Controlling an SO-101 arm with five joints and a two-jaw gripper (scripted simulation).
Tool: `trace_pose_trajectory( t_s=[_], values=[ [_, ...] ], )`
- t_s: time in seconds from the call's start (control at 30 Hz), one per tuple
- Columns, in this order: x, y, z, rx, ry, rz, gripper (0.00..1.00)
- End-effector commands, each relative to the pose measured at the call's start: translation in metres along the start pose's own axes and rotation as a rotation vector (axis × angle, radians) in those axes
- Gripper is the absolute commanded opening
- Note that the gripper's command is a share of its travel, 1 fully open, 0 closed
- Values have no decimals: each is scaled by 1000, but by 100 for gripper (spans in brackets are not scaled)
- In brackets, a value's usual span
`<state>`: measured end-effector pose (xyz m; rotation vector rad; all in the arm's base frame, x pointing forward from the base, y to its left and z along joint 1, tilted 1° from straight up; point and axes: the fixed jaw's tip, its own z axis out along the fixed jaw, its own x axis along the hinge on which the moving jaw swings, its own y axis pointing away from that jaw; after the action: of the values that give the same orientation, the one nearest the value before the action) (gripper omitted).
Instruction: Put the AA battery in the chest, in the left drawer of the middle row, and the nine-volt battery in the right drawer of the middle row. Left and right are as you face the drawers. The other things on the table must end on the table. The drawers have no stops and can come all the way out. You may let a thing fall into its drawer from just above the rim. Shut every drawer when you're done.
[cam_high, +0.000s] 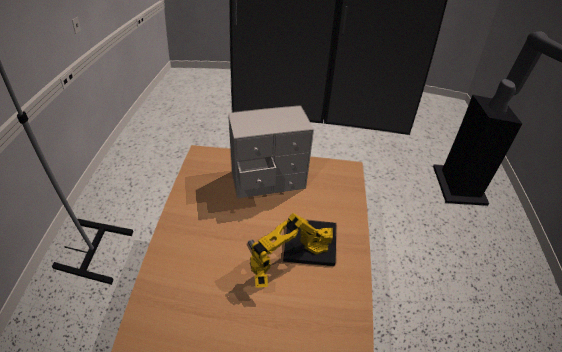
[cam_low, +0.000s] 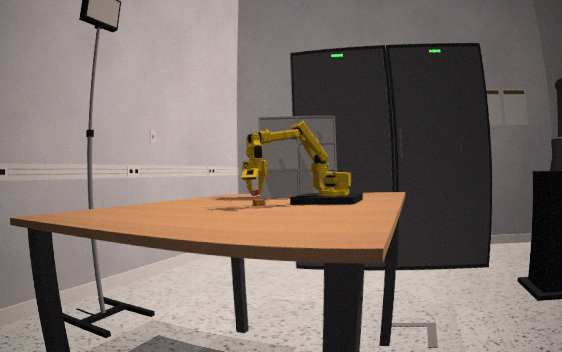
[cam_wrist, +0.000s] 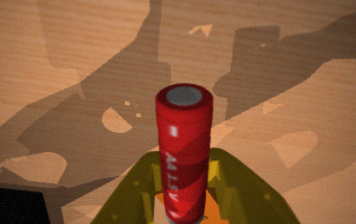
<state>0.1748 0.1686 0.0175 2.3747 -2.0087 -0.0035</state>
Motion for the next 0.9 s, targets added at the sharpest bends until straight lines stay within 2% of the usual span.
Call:
trace_pose_trajectory(
  t_s=[0.0,0.3,0.8,0.87],
  values=[
    [-2,-1,-15,22,-16,-8,0],
    [-2,-1,-17,22,-16,-8,0],
    [32,3,-21,17,-21,482,0],
    [32,3,-21,17,-21,482,0]
  ],
)
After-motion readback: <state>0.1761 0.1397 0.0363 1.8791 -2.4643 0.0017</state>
